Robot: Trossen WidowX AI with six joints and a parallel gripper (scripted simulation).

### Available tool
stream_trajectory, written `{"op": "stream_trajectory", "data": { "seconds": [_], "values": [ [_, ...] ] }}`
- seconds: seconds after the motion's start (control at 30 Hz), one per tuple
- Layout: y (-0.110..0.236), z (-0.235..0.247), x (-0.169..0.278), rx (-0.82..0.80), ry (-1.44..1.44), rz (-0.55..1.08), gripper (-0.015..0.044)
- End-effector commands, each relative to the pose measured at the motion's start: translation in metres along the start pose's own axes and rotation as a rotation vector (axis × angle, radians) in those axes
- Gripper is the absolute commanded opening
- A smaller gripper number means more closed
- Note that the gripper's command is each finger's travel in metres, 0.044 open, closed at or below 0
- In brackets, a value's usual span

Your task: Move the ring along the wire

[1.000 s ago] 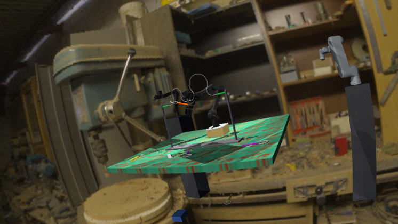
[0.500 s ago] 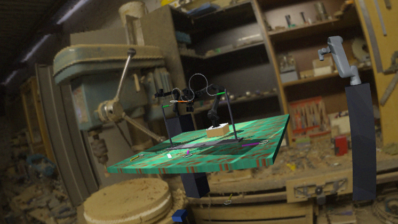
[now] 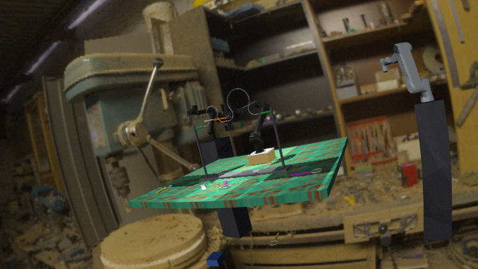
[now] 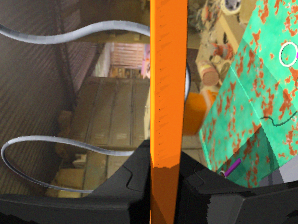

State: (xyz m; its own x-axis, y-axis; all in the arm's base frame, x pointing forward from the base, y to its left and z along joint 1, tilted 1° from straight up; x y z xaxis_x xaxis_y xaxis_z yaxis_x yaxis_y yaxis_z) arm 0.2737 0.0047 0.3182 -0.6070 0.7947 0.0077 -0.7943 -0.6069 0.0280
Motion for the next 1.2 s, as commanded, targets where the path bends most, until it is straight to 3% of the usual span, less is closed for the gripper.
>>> {"op": "stream_trajectory", "data": {
  "seconds": [0.0, 0.67, 1.17],
  "values": [
    [0.001, 0.011, 0.003, -0.029, -0.031, 0.007, -0.0150],
    [0.005, 0.054, 0.001, -0.148, -0.253, 0.021, -0.0150],
    [0.007, 0.061, -0.002, -0.111, -0.194, 0.018, -0.0150]
  ]
}}
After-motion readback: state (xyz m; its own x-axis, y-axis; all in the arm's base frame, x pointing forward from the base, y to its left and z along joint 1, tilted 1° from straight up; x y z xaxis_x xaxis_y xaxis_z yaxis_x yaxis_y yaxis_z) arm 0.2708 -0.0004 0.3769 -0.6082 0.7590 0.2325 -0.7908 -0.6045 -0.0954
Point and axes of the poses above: the point midway between the two fingers, 35 mm back from their tips, its own y axis back along the fingers, its own z axis across the jaws, x = y × z, the point moved 1 cm from there along y, back along the fingers, and after that the axes turned 7 degrees about -y, right-handed, at the moved point
